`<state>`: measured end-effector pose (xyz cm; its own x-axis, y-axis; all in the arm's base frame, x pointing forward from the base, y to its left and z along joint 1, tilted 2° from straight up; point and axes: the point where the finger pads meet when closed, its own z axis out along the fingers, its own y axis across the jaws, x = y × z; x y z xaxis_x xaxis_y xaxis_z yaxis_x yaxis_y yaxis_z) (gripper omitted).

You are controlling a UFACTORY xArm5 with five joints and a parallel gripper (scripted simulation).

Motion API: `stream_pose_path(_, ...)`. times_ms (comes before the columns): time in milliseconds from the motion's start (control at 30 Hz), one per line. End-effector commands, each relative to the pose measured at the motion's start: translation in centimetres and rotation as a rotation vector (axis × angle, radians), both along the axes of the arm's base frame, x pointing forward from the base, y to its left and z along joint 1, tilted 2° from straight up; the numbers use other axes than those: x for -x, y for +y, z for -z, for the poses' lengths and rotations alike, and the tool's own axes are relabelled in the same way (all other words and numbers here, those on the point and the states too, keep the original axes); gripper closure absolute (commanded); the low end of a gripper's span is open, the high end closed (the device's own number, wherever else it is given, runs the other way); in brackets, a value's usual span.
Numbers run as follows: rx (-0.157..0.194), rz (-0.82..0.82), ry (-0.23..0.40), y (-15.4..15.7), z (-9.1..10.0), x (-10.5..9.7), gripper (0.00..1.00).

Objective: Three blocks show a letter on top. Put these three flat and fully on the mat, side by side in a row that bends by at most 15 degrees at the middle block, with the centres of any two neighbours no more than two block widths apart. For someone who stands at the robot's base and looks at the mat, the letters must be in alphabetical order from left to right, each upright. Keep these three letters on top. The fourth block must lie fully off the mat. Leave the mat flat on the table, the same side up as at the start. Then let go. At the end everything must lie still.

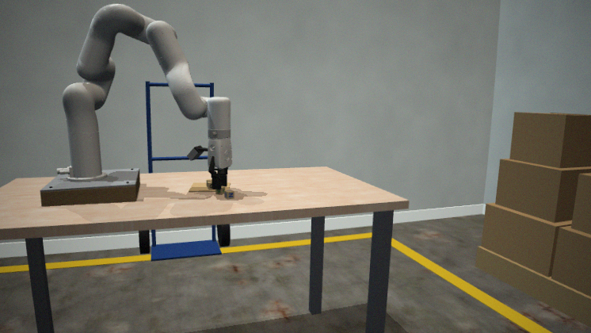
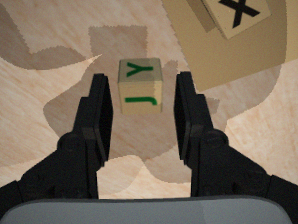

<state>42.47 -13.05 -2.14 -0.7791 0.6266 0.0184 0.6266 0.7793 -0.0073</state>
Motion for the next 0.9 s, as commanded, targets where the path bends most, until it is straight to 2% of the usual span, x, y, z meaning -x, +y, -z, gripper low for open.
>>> stream_pose_path(0,0.001,0.0,-0.004,0.0,0.2,-0.1,0.58)
stream_pose_path(367,0.001,0.0,-0.004,-0.1,1.7,-0.1,0.58)
stream_pose_path(867,0.001,0.0,-0.004,-0.1,1.8,-0.1,0.58)
